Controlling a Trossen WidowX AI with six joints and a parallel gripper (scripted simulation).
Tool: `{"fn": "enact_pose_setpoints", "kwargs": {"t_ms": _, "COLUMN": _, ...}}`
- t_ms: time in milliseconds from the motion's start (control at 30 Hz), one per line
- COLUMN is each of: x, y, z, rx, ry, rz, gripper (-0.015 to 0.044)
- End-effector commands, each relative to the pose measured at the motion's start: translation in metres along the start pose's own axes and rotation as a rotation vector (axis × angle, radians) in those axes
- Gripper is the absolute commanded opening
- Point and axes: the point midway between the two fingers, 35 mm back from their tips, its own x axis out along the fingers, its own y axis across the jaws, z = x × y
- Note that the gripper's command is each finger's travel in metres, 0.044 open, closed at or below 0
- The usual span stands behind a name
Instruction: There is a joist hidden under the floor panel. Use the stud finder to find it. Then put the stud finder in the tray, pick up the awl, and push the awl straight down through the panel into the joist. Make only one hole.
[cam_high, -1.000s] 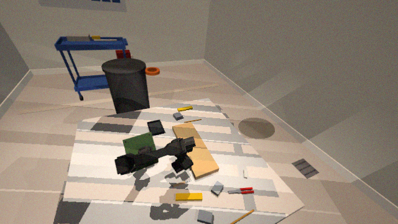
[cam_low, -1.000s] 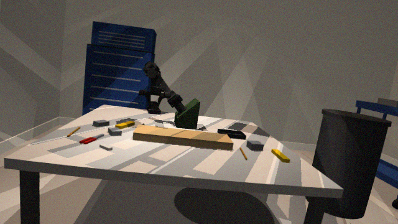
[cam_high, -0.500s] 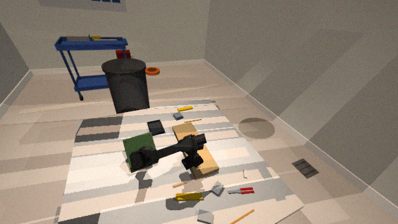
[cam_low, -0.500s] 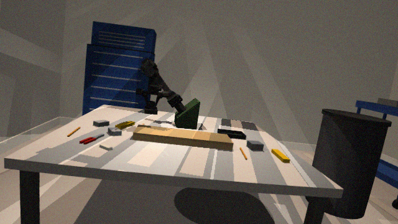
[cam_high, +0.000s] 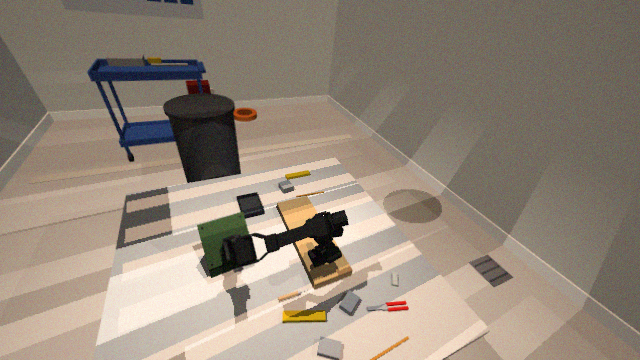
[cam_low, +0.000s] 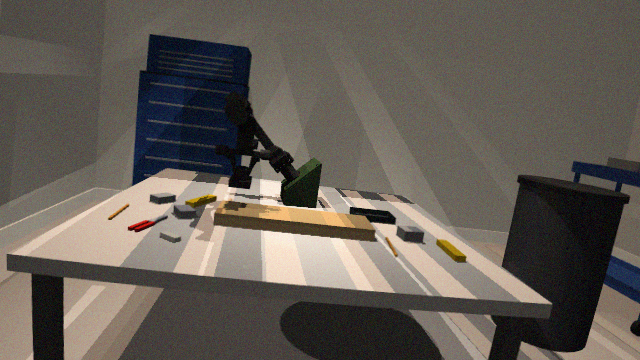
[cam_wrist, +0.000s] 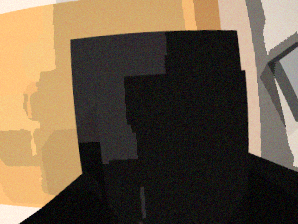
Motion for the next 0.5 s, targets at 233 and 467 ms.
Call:
{"fn": "enact_pose_setpoints", "kwargs": {"t_ms": 233, "x": 0.009, "y": -0.002, "z": 0.015, "rx": 0.029, "ry": -0.010, "rz": -0.010, "gripper": 0.0000}}
{"fn": "enact_pose_setpoints", "kwargs": {"t_ms": 467, "x": 0.021, "y": -0.002, "z": 0.012, "rx": 0.030, "ry": -0.010, "rz": -0.010, "gripper": 0.0000}}
